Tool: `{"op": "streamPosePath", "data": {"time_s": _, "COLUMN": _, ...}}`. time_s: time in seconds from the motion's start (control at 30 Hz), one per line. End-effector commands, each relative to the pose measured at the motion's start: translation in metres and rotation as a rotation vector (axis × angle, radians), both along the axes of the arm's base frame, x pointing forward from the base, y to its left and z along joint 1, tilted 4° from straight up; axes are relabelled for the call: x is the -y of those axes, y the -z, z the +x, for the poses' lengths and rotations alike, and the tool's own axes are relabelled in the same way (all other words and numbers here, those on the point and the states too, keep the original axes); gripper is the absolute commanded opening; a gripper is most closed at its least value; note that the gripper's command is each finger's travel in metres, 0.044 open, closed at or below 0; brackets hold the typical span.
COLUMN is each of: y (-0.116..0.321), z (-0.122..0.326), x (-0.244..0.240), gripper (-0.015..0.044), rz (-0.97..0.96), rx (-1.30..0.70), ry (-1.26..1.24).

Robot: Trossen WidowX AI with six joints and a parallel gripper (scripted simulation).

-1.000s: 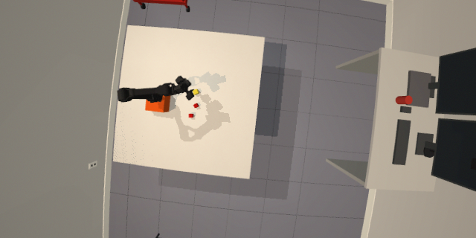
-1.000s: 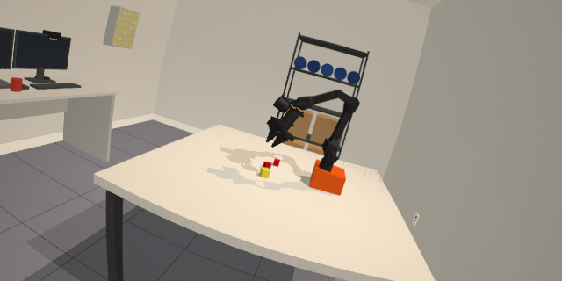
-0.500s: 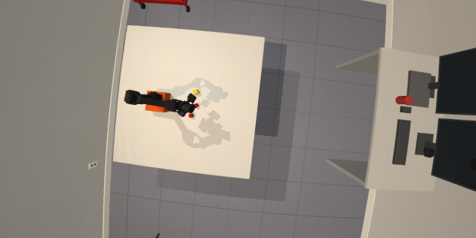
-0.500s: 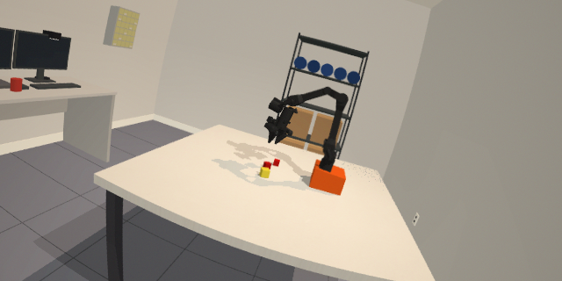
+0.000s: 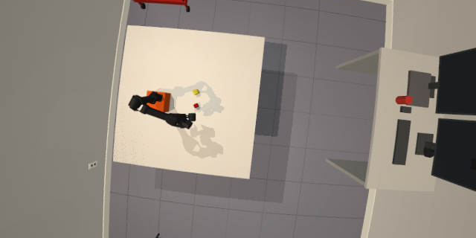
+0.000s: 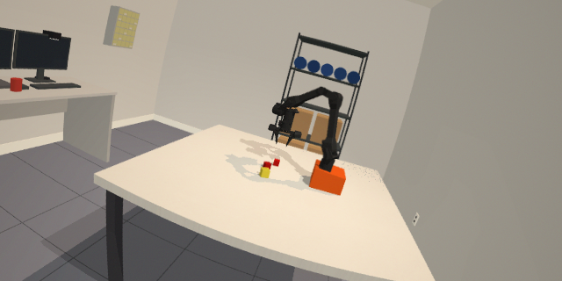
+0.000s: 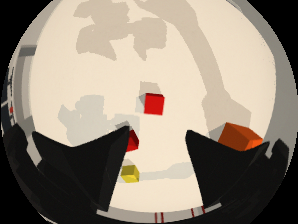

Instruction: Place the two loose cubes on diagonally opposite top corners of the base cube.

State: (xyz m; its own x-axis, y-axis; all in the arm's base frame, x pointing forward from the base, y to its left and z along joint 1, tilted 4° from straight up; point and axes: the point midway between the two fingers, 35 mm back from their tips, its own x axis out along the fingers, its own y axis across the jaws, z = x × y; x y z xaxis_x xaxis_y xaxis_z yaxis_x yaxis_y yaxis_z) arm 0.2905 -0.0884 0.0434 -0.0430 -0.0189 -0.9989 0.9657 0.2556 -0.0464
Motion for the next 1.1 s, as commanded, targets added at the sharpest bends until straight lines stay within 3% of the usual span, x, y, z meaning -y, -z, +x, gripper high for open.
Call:
{"op": "streamPosePath", "data": {"time_s": 0.0, "y": 0.007, "z": 0.001, "x": 0.002, "gripper": 0.0265, "rz": -0.007, "rx": 0.000, "ry": 0.017}}
{"op": "streamPosePath", "data": {"time_s": 0.17, "y": 0.059, "z": -0.002, "x": 0.003, "gripper": 0.0265, "rz": -0.007, "rx": 0.000, "ry": 0.017}}
{"op": "streamPosePath", "data": {"time_s": 1.07, "y": 0.098, "z": -0.004, "x": 0.004, "gripper": 0.0265, "rz": -0.007, "rx": -0.001, "ry": 0.016}}
